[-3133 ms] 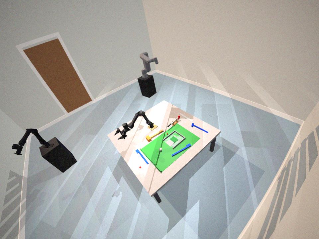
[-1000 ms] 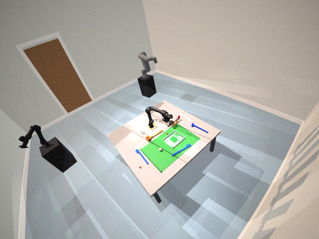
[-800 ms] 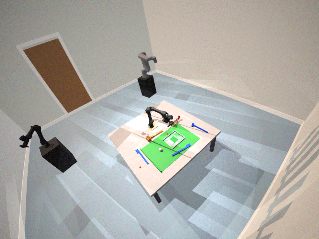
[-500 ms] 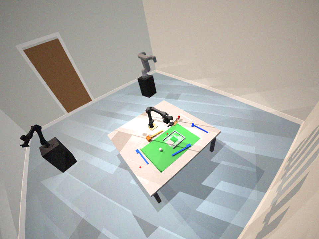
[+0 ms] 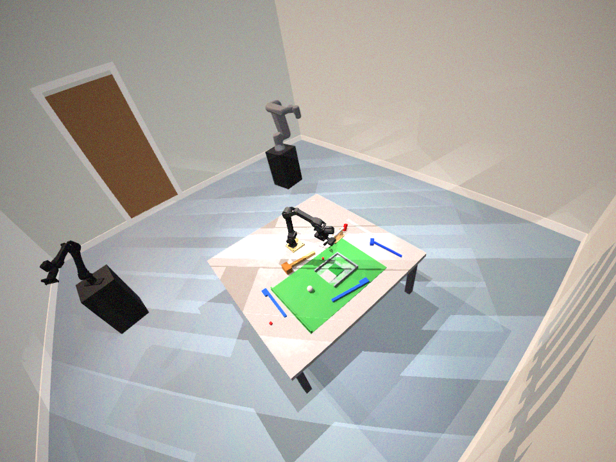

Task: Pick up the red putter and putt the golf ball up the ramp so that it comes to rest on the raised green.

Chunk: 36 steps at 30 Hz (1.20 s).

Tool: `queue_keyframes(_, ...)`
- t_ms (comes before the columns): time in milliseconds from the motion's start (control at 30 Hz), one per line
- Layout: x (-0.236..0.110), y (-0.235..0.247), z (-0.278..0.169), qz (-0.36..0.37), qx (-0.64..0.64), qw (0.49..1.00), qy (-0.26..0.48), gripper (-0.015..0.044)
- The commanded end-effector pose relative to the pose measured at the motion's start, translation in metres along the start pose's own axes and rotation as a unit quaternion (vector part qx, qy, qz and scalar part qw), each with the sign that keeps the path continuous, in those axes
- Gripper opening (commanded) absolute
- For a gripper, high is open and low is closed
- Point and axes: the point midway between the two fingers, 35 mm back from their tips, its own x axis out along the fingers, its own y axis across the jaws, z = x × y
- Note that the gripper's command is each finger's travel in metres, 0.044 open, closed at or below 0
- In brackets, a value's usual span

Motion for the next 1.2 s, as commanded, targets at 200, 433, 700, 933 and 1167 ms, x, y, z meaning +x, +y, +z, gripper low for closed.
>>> queue_keyframes(200, 0.0189, 0.0043, -0.0062, 0.01, 0.0, 1.0, 0.002, 0.044)
queue_keyframes(433, 0.0199, 0.0044, -0.0065, 0.01, 0.0, 1.0, 0.002, 0.044)
queue_keyframes(700, 0.0171, 0.002, -0.0054, 0.004, 0.001, 1.0, 0.002, 0.0335)
queue_keyframes(933, 0.0171, 0.002, -0.0054, 0.004, 0.001, 1.0, 0.002, 0.0151)
queue_keyframes(1167, 0.0171, 0.002, -0.0054, 0.004, 0.001, 1.0, 0.002, 0.0046)
